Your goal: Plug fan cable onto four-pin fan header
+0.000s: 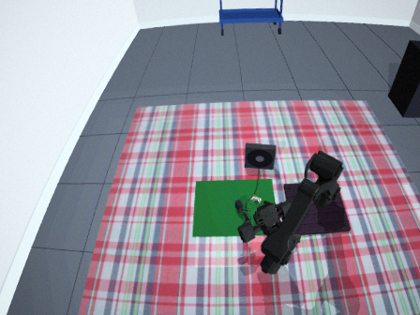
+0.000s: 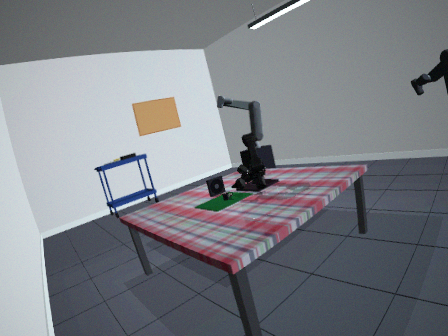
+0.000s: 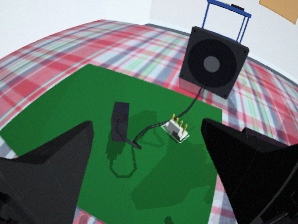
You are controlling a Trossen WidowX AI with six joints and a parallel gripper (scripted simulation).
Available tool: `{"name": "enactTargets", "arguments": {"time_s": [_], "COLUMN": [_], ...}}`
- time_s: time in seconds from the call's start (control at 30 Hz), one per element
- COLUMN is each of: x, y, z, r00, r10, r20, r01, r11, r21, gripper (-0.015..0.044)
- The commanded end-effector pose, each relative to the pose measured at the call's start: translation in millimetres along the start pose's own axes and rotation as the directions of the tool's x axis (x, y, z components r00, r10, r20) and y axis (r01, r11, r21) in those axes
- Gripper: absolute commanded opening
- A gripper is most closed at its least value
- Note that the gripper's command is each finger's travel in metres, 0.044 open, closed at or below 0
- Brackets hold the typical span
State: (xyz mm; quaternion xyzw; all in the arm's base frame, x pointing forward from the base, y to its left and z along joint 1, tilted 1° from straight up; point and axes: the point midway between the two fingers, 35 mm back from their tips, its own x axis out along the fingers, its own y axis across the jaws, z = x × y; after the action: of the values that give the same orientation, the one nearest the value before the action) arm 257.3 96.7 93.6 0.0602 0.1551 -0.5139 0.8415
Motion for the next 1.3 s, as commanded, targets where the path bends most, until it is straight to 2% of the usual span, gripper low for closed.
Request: {"name": "enactTargets", "arguments": {"time_s": [0.0, 0.3, 0.6, 0.93, 1.27], "x": [5.5, 13.9, 17.4, 16.8, 13.3], "y": [-4.1, -11.7, -14.9, -12.7, -5.5], "z": [2.3, 5.1, 8.4, 15.3, 28.3], "r00": [0.994, 0.946, 0.858, 0.727, 0.577], "r10": [-0.070, -0.185, -0.242, -0.233, -0.153], "r20": [-0.081, -0.265, -0.453, -0.646, -0.803], "r01": [0.069, 0.171, 0.203, 0.160, 0.053], "r11": [0.998, 0.982, 0.970, 0.972, 0.987], "r21": [-0.015, -0.076, -0.135, -0.171, -0.150], "gripper": [0.0440, 0.0440, 0.0440, 0.0440, 0.0440]}}
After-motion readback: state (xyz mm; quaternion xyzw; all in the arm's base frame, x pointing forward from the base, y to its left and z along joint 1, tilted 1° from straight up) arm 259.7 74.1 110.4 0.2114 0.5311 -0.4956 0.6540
